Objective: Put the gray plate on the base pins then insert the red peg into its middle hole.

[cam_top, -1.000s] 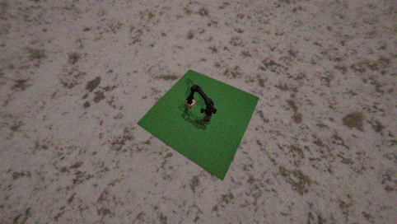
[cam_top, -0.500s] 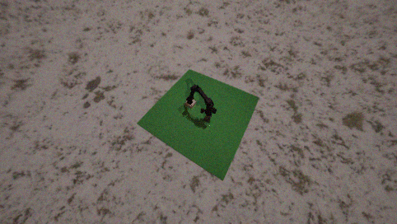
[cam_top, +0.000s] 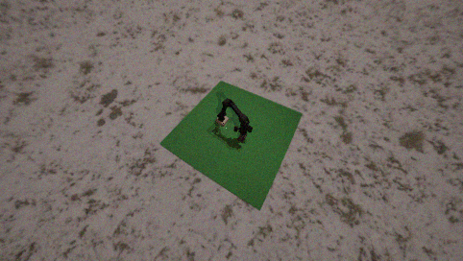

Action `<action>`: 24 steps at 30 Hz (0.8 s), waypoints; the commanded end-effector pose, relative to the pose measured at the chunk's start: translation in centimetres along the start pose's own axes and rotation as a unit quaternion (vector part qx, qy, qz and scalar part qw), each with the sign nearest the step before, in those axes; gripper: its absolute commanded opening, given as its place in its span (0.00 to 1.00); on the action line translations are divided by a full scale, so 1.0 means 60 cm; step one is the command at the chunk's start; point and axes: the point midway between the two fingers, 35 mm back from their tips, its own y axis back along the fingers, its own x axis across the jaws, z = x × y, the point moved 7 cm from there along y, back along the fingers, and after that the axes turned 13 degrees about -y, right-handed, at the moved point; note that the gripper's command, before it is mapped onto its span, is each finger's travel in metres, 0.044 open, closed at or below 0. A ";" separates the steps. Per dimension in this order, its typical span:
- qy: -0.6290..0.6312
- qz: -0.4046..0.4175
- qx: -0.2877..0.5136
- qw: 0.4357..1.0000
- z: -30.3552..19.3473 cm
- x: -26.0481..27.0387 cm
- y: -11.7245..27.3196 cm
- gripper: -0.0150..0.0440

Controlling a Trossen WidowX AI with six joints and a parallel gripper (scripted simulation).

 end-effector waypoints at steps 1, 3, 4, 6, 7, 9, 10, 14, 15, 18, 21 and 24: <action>0.000 0.000 0.000 1.000 0.000 0.000 0.000 0.30; 0.000 0.000 0.000 1.000 0.000 0.000 0.000 0.39; 0.000 0.000 0.000 1.000 0.000 0.000 0.000 0.43; 0.000 0.000 0.000 1.000 0.000 0.000 0.000 0.51; 0.000 0.000 0.000 1.000 0.000 0.000 0.000 0.51; 0.000 0.000 0.000 1.000 0.000 0.000 0.000 0.51; 0.000 0.000 0.000 1.000 0.000 0.000 0.000 0.51; 0.000 0.000 0.000 1.000 0.000 0.000 0.000 0.51; 0.000 0.000 0.000 1.000 0.000 0.000 0.000 0.51; 0.000 0.000 0.000 1.000 0.000 0.000 0.002 0.51; 0.000 0.000 0.000 1.000 -0.001 -0.001 0.006 0.51; 0.000 0.000 0.000 1.000 -0.001 -0.002 0.008 0.51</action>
